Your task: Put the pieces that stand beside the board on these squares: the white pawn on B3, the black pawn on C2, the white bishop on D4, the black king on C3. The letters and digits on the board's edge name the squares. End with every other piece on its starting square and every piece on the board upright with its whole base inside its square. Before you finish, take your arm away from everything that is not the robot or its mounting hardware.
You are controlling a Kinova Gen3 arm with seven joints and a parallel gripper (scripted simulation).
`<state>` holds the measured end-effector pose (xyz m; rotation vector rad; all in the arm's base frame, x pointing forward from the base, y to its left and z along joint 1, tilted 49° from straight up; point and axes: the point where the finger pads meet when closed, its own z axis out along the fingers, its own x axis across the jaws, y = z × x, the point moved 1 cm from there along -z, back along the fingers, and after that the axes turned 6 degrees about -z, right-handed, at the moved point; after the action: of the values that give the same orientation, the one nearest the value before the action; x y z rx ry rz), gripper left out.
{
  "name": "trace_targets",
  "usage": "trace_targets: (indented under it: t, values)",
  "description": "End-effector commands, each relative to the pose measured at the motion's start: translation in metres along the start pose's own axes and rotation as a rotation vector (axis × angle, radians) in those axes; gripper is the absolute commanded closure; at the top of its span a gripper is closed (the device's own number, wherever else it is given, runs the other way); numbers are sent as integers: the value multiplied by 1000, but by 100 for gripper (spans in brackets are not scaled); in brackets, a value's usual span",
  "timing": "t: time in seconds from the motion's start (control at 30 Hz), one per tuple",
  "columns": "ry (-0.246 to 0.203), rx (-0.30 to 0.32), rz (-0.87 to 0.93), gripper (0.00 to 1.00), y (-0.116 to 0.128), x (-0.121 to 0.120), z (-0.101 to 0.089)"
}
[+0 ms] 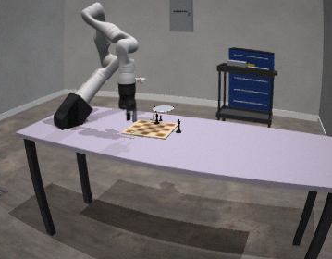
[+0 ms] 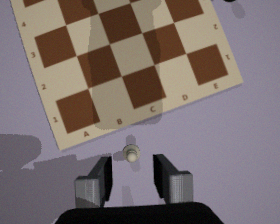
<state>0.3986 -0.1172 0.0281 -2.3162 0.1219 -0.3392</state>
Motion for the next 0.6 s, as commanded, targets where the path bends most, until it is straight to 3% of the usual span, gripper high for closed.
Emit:
trace_targets:
  t: [0.0,0.57]
  values:
    - [-2,2,-1,32,-1,0,4]
    - [-2,2,-1,32,-1,0,27]
